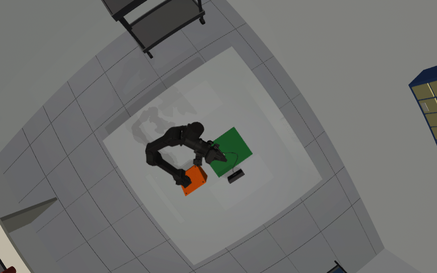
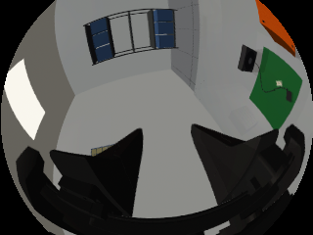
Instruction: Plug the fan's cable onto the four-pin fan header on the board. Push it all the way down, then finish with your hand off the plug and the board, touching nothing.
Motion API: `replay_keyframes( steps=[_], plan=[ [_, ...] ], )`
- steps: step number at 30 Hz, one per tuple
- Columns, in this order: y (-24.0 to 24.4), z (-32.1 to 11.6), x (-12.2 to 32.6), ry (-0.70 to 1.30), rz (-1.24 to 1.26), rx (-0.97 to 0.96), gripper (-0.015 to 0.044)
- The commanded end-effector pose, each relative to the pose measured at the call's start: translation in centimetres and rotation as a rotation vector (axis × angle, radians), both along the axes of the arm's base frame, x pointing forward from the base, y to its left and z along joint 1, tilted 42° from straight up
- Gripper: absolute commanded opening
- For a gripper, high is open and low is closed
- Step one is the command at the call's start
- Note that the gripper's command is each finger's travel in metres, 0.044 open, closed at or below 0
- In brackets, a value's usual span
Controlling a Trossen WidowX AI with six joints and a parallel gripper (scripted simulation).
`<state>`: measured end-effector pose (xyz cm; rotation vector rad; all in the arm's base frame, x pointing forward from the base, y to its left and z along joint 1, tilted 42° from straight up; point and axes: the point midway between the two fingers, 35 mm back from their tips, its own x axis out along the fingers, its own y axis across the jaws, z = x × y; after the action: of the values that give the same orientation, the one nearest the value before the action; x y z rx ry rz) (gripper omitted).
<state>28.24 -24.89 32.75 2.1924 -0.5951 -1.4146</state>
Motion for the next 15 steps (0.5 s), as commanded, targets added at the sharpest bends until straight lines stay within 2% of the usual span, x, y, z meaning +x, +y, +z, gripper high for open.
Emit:
replay_keyframes(
  steps=[1, 4, 6, 9, 15],
  plan=[
    [0.0, 0.0, 0.0, 0.0, 0.0, 0.0, 0.0255],
    [0.0, 0.0, 0.0, 0.0, 0.0, 0.0, 0.0334],
    [0.4, -0.9, 0.7, -0.003, 0.023, 0.026, 0.0281],
    [2.3, -4.7, 3.3, -0.017, 0.11, 0.139, 0.021],
    [7.4, -12.2, 6.7, -0.036, 0.259, 0.384, 0.021]
  ],
)
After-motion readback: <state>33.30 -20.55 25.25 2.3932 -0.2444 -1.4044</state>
